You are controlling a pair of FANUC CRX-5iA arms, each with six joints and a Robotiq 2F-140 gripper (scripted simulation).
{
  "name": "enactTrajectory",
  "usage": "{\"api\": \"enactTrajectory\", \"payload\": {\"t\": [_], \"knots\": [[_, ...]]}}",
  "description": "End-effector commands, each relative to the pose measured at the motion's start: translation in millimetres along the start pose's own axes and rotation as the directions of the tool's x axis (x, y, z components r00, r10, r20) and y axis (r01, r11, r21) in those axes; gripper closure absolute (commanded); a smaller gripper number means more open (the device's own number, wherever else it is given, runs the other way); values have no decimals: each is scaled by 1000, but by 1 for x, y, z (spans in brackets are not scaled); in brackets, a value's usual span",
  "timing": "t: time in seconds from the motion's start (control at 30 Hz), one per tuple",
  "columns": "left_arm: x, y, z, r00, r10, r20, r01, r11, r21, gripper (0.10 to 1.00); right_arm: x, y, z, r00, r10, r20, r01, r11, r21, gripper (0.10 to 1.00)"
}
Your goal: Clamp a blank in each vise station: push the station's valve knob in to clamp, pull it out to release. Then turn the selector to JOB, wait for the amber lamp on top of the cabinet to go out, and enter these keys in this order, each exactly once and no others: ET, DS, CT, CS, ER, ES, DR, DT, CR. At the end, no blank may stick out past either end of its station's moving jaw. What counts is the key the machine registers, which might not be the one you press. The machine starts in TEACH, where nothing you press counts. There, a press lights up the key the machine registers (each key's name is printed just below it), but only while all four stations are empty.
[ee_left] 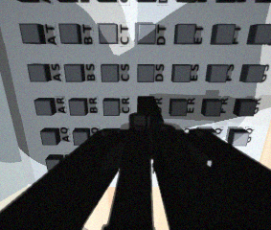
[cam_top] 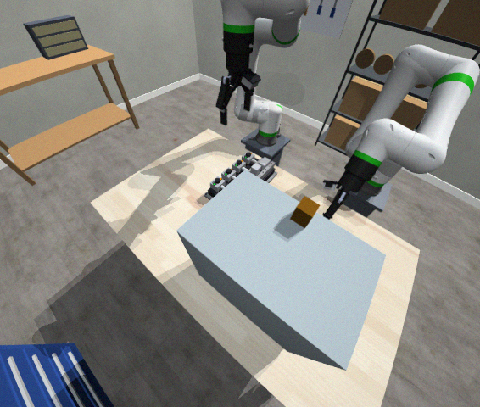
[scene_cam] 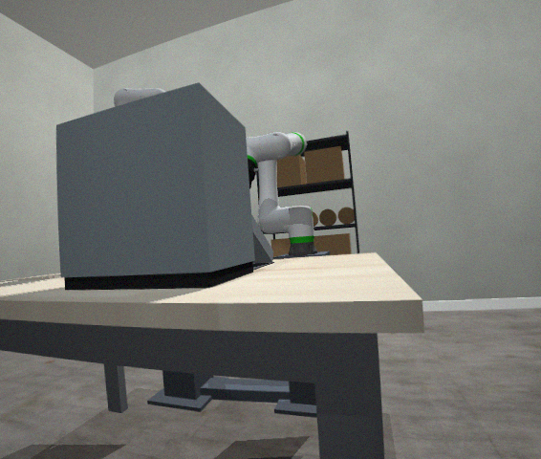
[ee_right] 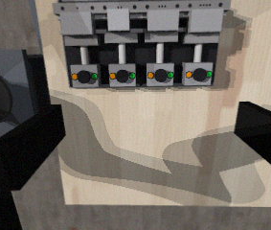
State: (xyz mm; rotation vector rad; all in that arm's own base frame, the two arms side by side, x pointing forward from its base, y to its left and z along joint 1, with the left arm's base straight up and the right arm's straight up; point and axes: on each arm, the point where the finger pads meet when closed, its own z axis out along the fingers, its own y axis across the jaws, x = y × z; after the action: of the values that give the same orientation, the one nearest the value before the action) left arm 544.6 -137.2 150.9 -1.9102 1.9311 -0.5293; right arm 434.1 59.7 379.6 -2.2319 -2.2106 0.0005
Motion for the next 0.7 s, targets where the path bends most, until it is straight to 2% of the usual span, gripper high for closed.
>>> {"api": "enactTrajectory", "payload": {"t": [0.0, 0.67], "knots": [[0, -1, 2, 1000, 0, -1, 0, 1000, 2, 999, 0, 0, -1, 1000, 0, 0, 0, 1000, -2, 98], [0, -1, 6, 1000, 0, -1, 0, 1000, 2, 999, 0, 0, -1, 1000, 0, 0, 0, 1000, -2, 98]]}}
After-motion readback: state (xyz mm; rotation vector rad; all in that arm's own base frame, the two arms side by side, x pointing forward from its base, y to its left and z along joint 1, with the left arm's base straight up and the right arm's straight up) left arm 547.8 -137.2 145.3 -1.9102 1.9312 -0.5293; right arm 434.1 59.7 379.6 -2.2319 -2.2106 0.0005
